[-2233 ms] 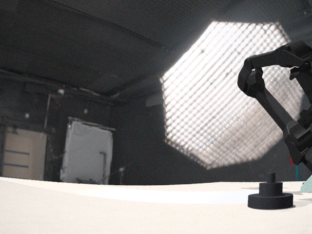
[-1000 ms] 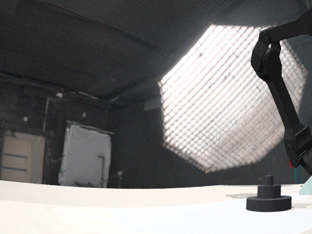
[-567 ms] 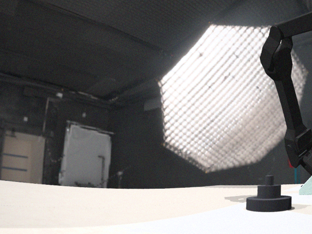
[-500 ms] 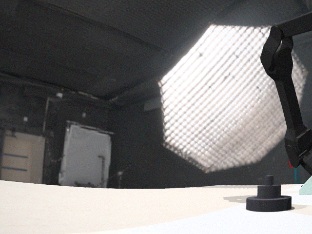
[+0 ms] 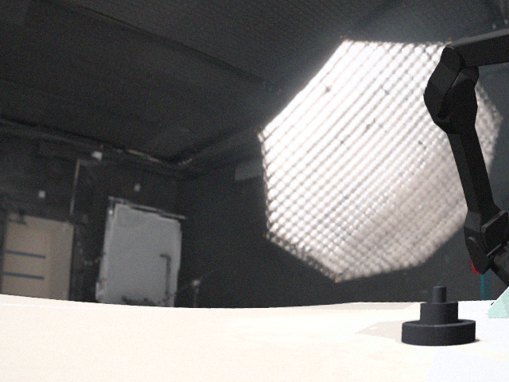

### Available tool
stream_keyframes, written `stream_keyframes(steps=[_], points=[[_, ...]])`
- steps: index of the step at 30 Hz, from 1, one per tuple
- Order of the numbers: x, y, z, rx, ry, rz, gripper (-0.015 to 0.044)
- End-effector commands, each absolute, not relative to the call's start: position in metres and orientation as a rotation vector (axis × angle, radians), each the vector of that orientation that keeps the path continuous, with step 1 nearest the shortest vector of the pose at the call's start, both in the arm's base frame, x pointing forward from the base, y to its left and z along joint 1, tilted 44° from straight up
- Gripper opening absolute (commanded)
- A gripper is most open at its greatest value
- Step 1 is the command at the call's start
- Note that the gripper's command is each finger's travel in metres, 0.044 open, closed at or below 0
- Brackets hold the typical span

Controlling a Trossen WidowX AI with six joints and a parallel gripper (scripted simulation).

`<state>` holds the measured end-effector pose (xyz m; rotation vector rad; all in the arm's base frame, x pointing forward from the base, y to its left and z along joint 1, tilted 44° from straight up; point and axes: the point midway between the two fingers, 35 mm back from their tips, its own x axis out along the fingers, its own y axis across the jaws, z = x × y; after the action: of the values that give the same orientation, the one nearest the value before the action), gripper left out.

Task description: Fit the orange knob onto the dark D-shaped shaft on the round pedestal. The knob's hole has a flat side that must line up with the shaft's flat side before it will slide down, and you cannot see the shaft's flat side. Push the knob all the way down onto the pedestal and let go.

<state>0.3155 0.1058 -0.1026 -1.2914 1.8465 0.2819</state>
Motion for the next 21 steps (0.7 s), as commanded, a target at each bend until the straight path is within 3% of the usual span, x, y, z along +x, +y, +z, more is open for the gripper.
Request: stream_keyframes(steps=[1,21], points=[[0.316,0.102,-0.107,-1.299,1.84,0.284,0.044],[0.312,0.081,-0.131,-1.3,1.84,0.282,0.044]])
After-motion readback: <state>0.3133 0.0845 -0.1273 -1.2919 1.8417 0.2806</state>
